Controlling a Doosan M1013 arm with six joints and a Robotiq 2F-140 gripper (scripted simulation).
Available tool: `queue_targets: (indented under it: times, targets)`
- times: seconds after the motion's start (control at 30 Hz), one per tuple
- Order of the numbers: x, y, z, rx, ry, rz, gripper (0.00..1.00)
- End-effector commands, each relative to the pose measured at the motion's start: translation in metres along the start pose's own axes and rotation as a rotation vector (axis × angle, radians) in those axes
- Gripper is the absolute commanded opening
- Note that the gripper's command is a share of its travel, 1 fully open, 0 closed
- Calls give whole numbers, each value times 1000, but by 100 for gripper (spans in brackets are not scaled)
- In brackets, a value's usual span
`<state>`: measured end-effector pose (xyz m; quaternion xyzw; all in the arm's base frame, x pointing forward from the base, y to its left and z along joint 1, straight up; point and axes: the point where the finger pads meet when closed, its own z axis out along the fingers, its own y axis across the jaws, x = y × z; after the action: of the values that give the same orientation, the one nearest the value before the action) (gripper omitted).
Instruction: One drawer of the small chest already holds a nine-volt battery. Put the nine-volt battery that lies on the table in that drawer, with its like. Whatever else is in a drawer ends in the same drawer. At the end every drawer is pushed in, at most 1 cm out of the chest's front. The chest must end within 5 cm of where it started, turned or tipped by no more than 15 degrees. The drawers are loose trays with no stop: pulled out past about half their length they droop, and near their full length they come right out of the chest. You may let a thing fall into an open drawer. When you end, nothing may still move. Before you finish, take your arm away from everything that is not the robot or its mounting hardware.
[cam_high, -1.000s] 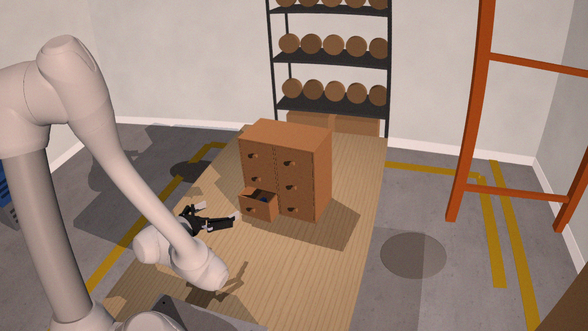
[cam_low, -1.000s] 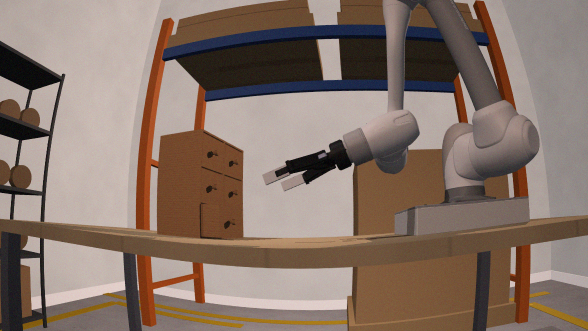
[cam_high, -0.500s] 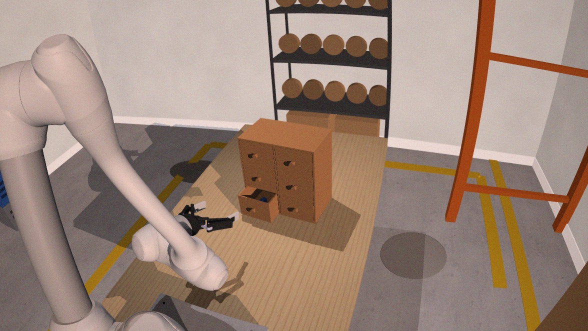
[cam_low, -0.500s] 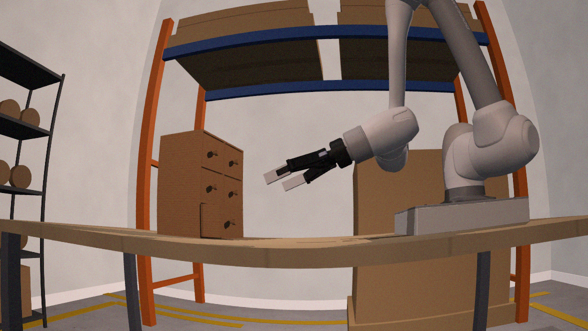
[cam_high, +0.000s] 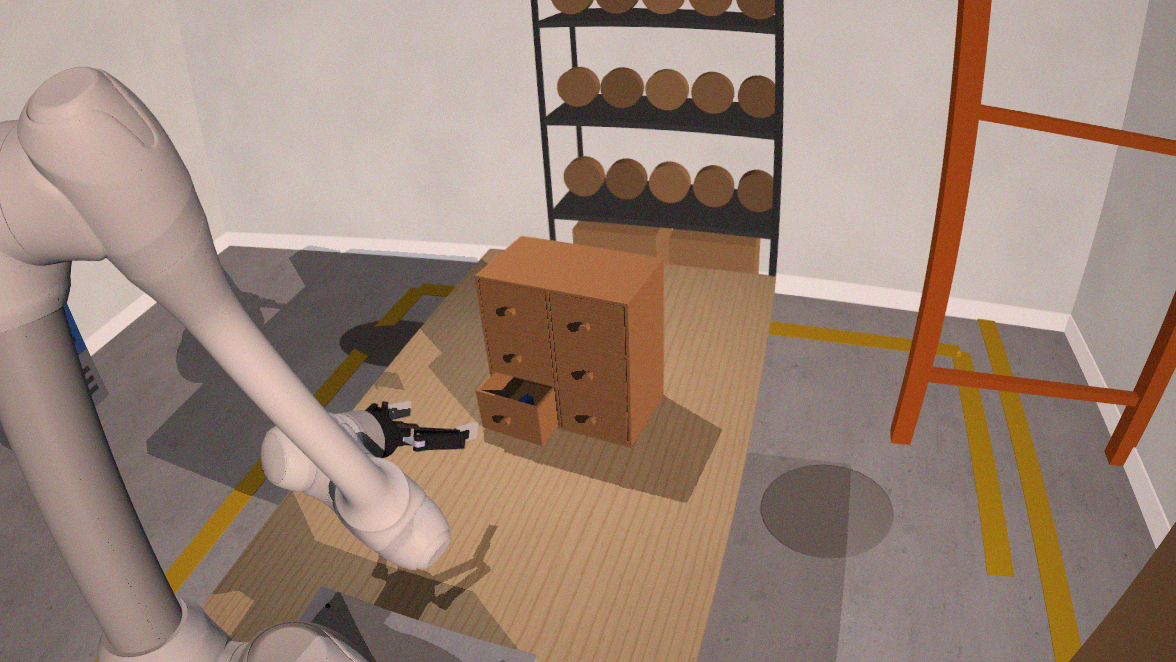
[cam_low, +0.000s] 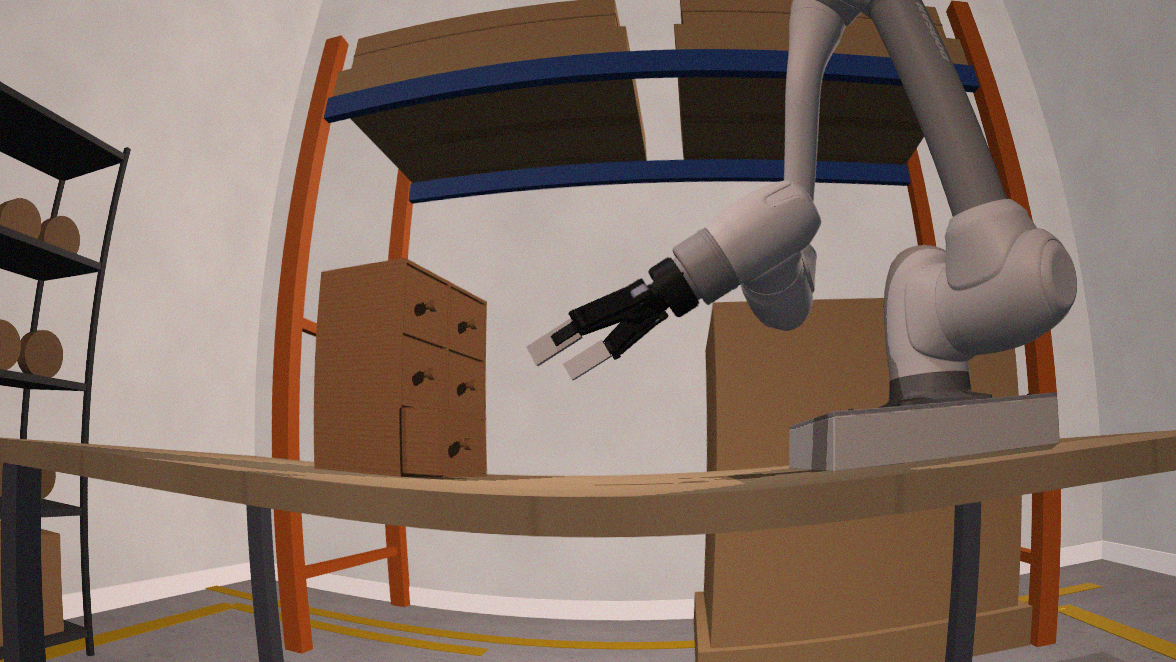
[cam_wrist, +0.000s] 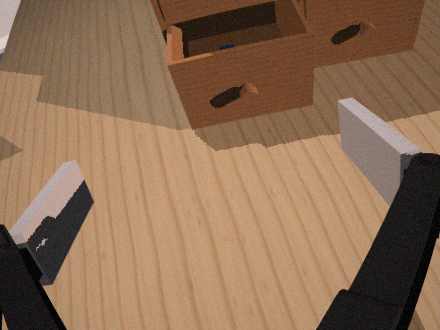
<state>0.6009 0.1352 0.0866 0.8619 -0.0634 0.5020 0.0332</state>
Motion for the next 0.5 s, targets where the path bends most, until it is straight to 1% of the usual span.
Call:
queue_targets:
  times: [0.0, 0.1, 0.17, 0.47]
  targets:
    - [4, 2, 0, -11, -77, -1, 100]
    - [6, 2, -1, -10, -133, -1, 100]
    - [6, 2, -1, -10, -133, -1, 100]
    - [9, 2, -3, -13, -259, -1, 100]
